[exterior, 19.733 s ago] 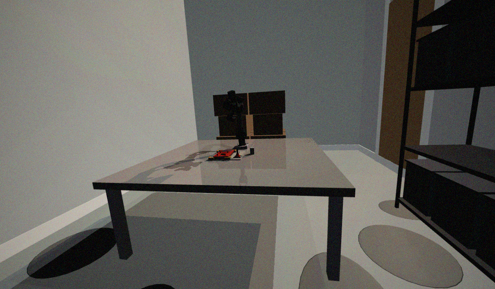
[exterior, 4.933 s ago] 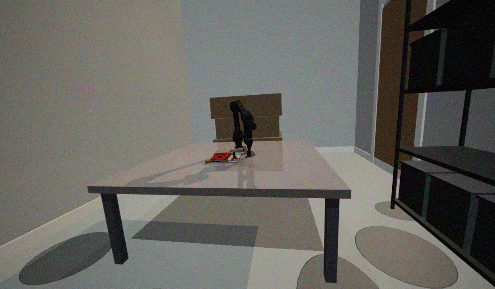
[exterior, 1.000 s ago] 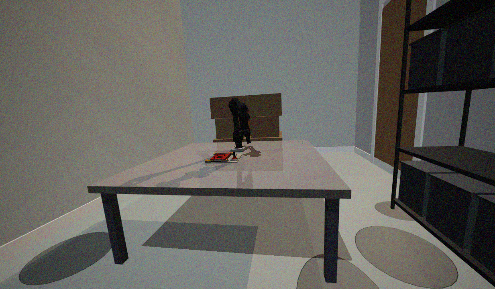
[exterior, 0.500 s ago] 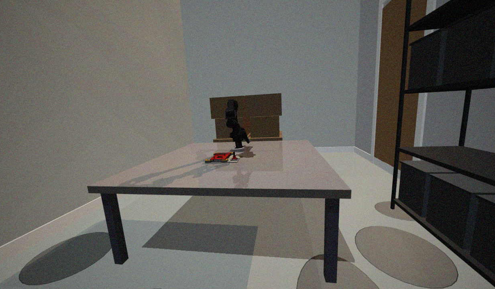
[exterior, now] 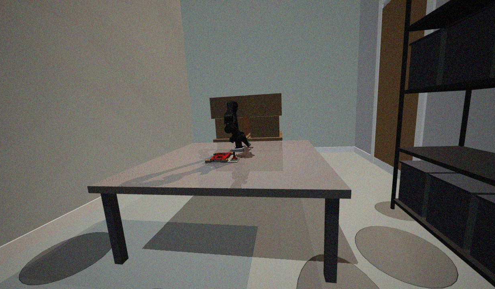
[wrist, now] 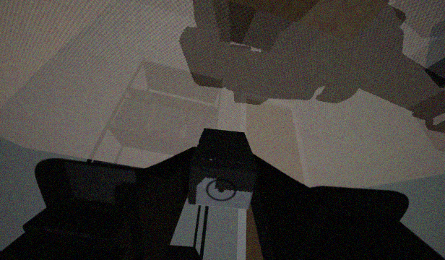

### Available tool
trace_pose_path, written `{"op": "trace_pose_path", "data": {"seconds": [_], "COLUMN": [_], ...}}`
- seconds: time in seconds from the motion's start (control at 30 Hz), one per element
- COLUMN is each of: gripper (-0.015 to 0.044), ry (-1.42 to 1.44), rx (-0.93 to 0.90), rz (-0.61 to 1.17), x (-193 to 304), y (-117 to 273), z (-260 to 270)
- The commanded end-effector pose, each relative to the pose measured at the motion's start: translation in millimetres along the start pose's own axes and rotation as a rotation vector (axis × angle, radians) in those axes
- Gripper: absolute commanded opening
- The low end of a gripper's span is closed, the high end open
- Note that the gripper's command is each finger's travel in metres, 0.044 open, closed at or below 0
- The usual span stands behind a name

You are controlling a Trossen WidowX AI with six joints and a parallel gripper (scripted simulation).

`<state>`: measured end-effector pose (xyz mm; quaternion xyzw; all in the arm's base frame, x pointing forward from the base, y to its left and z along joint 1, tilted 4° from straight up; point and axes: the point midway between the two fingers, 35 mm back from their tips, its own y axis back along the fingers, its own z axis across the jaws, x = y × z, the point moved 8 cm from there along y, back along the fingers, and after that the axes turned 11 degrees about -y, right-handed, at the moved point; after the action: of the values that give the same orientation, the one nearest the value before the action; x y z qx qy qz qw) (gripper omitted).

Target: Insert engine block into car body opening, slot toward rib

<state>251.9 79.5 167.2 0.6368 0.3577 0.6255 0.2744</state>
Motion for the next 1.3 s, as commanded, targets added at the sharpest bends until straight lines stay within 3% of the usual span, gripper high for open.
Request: {"op": "trace_pose_path", "data": {"seconds": [0.0,1.27], "gripper": [0.0000,0.0000], "ry": [0.000,0.000], "rx": [0.005,0.006], "rz": [0.008,0.008], "x": [-5,-53], "y": [-6,-62], "z": [1,10]}}
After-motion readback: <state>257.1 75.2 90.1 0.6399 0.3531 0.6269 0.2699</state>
